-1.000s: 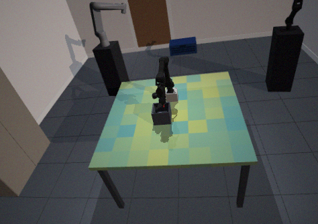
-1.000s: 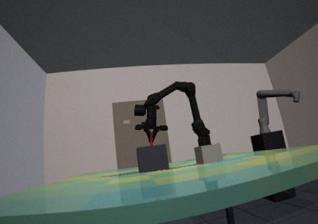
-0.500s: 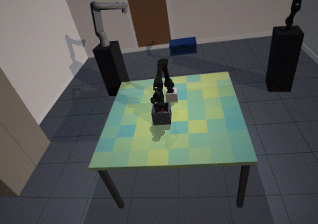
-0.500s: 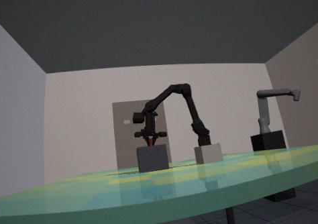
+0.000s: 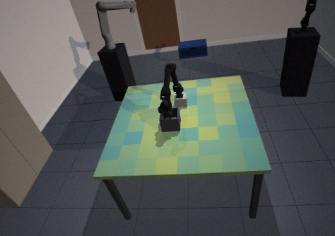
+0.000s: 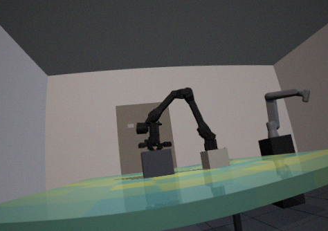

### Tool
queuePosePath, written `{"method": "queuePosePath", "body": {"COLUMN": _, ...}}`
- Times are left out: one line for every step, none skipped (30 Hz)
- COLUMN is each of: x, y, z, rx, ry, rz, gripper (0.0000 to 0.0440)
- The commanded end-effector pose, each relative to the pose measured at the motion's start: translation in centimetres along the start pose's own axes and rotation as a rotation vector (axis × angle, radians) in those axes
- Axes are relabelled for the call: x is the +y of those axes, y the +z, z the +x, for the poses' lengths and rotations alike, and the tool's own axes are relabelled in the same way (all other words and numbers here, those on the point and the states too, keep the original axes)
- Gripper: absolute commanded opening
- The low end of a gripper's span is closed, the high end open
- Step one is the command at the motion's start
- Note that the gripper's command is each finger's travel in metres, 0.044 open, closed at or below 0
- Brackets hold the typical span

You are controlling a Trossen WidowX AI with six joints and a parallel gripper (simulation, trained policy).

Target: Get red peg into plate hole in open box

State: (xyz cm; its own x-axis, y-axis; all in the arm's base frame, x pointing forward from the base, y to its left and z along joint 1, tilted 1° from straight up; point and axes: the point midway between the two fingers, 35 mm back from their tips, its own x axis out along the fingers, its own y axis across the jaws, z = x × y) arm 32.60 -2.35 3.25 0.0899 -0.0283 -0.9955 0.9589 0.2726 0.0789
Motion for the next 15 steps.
{"method": "queuePosePath", "body": {"x": -0.1, "y": 0.1, "z": 0.5, "rx": -0.001, "ry": -0.01, "rz": -0.011, "gripper": 0.0013}}
{"method": "queuePosePath", "body": {"x": -0.1, "y": 0.2, "z": 0.7, "rx": -0.001, "ry": -0.015, "rz": -0.014, "gripper": 0.0025}}
{"method": "queuePosePath", "body": {"x": -0.1, "y": 0.2, "z": 0.9, "rx": 0.0, "ry": -0.019, "rz": -0.017, "gripper": 0.0041}}
{"method": "queuePosePath", "body": {"x": -0.1, "y": 0.2, "z": 1.0, "rx": 0.0, "ry": -0.023, "rz": -0.021, "gripper": 0.0058}}
{"method": "queuePosePath", "body": {"x": -0.1, "y": 0.2, "z": 1.2, "rx": 0.002, "ry": -0.027, "rz": -0.024, "gripper": 0.0074}}
{"method": "queuePosePath", "body": {"x": -0.1, "y": 0.2, "z": 1.3, "rx": 0.004, "ry": -0.031, "rz": -0.026, "gripper": 0.009}}
{"method": "queuePosePath", "body": {"x": -0.1, "y": 0.2, "z": 1.4, "rx": 0.008, "ry": -0.034, "rz": -0.028, "gripper": 0.0097}}
{"method": "queuePosePath", "body": {"x": -0.1, "y": 0.0, "z": 1.5, "rx": 0.017, "ry": -0.035, "rz": -0.029, "gripper": 0.0096}}
{"method": "queuePosePath", "body": {"x": -0.1, "y": -0.2, "z": 1.5, "rx": 0.032, "ry": -0.036, "rz": -0.026, "gripper": 0.0095}}
{"method": "queuePosePath", "body": {"x": 0.0, "y": -0.5, "z": 1.4, "rx": 0.051, "ry": -0.035, "rz": -0.022, "gripper": 0.0099}}
{"method": "queuePosePath", "body": {"x": 0.0, "y": -0.8, "z": 1.3, "rx": 0.068, "ry": -0.035, "rz": -0.017, "gripper": 0.01}}
{"method": "queuePosePath", "body": {"x": 0.0, "y": -1.0, "z": 1.1, "rx": 0.083, "ry": -0.037, "rz": -0.012, "gripper": 0.0098}}
{"method": "queuePosePath", "body": {"x": 0.0, "y": -1.3, "z": 1.0, "rx": 0.098, "ry": -0.039, "rz": -0.008, "gripper": 0.0094}}
{"method": "queuePosePath", "body": {"x": -0.1, "y": -1.5, "z": 0.8, "rx": 0.113, "ry": -0.042, "rz": -0.004, "gripper": 0.0089}}
{"method": "queuePosePath", "body": {"x": -0.2, "y": -1.8, "z": 0.5, "rx": 0.127, "ry": -0.046, "rz": 0.0, "gripper": 0.0083}}
